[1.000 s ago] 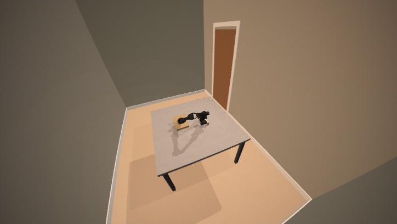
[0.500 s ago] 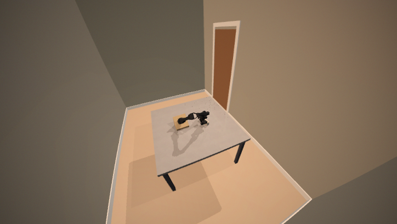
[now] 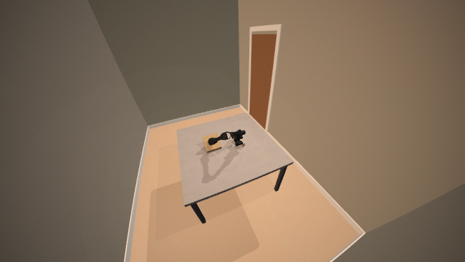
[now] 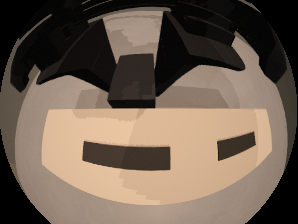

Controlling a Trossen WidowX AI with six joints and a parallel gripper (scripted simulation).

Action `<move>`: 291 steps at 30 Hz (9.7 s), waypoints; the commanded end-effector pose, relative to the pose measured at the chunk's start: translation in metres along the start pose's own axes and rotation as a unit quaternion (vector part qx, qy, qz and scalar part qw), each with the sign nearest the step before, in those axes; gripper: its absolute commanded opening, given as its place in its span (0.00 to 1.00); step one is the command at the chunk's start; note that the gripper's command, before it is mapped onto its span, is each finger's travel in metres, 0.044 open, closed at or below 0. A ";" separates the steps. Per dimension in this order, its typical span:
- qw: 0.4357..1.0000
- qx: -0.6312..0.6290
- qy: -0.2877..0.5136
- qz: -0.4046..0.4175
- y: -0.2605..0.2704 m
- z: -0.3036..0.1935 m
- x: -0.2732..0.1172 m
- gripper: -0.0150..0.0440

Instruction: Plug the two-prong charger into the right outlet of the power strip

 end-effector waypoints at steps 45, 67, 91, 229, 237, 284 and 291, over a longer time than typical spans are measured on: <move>1.000 0.004 -0.002 -0.001 0.001 0.016 -0.003 0.25; 1.000 0.004 -0.002 -0.001 0.002 0.018 -0.003 0.25; 1.000 0.004 -0.002 -0.001 0.001 0.015 -0.003 0.25; 1.000 0.003 -0.002 -0.001 -0.001 -0.006 0.001 1.00; 1.000 0.003 -0.002 -0.001 -0.003 -0.015 0.001 1.00; 0.981 0.006 -0.189 0.045 -0.012 -0.065 -0.039 1.00; 0.954 0.001 -0.296 0.056 -0.013 -0.074 -0.063 1.00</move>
Point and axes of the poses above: the point midway between the two fingers, 35 mm back from their tips, its own x axis out along the fingers, its own y axis across the jaws, z = x × y, the point moved 6 cm from there along -x, back along the fingers, and after that the axes turned 11 degrees about x, right-handed, at the moved point
